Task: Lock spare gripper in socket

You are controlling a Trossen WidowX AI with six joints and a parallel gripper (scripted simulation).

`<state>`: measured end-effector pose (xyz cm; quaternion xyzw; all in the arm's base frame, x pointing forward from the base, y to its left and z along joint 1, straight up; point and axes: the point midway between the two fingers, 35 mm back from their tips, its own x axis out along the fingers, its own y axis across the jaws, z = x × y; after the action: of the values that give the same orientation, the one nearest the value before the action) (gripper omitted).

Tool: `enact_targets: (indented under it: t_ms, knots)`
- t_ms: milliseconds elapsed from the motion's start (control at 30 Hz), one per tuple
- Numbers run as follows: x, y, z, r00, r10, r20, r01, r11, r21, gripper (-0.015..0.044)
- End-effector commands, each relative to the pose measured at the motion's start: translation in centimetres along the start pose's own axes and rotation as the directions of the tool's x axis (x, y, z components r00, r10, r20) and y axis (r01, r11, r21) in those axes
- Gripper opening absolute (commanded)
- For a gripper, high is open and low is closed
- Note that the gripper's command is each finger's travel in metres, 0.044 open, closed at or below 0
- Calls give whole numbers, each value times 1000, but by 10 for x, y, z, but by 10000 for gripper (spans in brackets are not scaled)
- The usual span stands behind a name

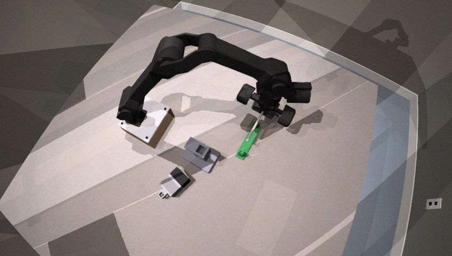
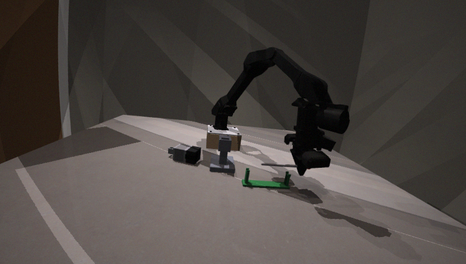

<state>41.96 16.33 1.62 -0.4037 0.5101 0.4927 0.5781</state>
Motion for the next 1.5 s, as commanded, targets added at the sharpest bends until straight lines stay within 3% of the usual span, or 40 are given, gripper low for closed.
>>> enact_targets:
  t_ms: [0, 667, 933, 1467]
  knots:
    - [7, -1, -1, 1000, 0, 0, 0, 1000, -3, 0]
    - [20, -2, -3, 1000, 2, -1, -2, 1000, -3, 0]
    - [20, -1, -3, 1000, 4, -2, -4, 1000, 0, 200]
    - [-2, 3, -1, 1000, 18, -10, -18, 1000, 3, 200]
